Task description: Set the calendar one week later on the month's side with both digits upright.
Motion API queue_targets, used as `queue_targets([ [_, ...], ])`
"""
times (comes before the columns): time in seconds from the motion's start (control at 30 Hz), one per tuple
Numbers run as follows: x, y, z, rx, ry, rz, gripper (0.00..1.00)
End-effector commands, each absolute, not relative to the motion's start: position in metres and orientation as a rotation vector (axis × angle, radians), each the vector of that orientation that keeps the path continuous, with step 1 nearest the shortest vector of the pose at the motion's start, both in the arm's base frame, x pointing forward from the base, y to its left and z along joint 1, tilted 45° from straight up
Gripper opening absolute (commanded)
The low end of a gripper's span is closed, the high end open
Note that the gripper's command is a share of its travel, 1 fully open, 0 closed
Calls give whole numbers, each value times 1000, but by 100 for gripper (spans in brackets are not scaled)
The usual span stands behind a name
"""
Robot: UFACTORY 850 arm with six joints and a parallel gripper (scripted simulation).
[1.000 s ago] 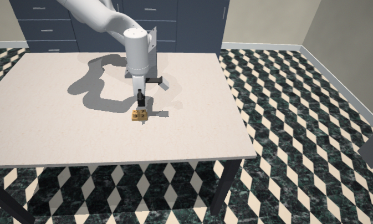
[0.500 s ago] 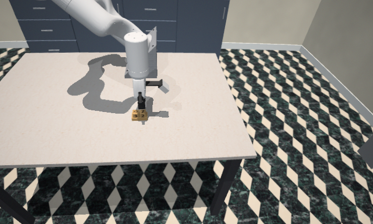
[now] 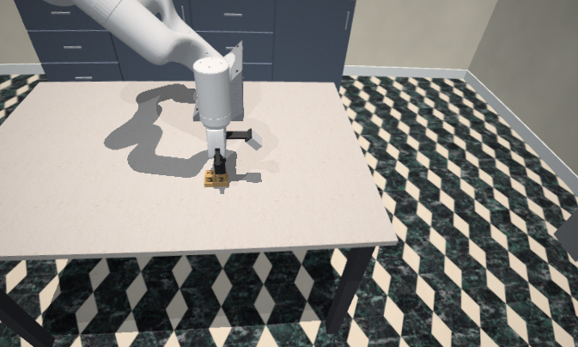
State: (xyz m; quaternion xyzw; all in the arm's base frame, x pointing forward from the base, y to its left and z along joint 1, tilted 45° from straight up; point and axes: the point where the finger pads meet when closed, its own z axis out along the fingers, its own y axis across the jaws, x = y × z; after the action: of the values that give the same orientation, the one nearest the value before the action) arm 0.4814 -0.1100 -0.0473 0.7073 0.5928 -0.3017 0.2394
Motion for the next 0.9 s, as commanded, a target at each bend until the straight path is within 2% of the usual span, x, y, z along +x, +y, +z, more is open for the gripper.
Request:
queue_targets([
  [0.0,482,-113,-51,1936,1623,-824,47],
  [0.87,481,-118,-56,1936,1623,-824,47],
])
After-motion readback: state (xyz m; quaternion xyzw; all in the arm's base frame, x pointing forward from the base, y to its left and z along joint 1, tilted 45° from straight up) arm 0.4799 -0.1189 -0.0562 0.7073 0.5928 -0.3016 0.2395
